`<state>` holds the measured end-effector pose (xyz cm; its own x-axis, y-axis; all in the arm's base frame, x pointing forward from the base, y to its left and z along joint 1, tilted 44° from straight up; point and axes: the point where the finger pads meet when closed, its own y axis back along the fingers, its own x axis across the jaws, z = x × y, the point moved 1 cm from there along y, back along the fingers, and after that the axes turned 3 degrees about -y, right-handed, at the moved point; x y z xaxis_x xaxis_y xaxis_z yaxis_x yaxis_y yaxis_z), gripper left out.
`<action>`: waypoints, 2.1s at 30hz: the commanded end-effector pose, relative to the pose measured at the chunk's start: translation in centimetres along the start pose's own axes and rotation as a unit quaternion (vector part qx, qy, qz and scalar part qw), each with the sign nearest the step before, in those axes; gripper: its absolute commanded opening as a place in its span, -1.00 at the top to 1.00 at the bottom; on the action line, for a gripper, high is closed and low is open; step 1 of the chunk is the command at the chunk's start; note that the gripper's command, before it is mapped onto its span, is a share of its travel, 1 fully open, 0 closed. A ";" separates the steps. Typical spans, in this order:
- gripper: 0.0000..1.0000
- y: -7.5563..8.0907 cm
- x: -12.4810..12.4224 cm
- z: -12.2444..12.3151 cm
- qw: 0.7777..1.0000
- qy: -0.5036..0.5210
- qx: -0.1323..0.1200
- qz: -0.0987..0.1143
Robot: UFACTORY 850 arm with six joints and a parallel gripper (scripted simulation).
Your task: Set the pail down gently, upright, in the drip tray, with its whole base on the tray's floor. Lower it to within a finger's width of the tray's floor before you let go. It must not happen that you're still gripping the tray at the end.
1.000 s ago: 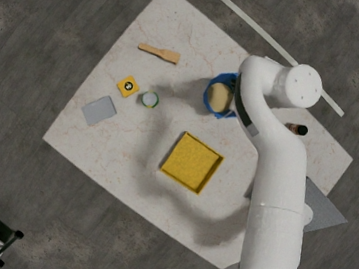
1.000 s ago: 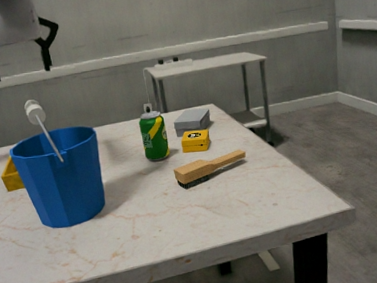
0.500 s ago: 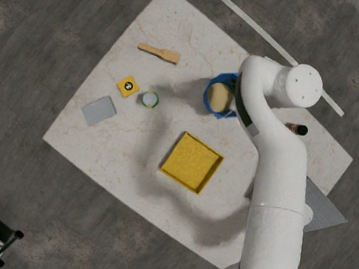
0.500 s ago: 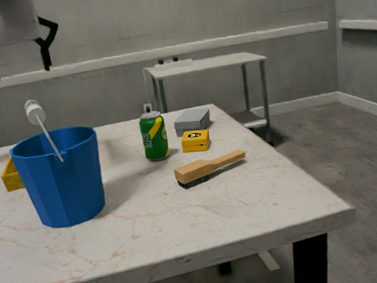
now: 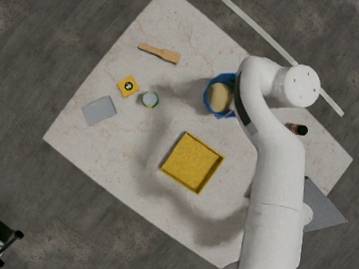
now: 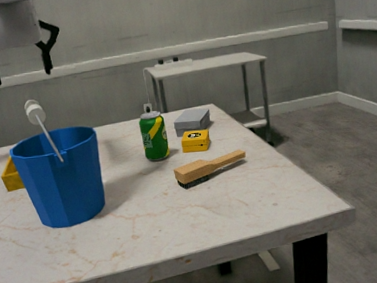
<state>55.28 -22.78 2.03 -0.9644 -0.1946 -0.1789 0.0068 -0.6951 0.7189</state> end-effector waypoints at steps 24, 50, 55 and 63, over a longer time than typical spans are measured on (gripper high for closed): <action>-1.00 -5.4 -0.2 -0.1 1.000 0.000 0.001 -0.001; -1.00 -7.3 -0.2 -0.2 1.000 0.000 0.001 -0.001; -1.00 -7.3 -0.2 -0.2 1.000 0.000 0.001 -0.001; 1.00 -7.3 -0.2 -0.2 1.000 0.000 0.001 -0.001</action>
<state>55.44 -17.69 -3.36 -0.9644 -0.1946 -0.1789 0.0069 -0.6952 0.7188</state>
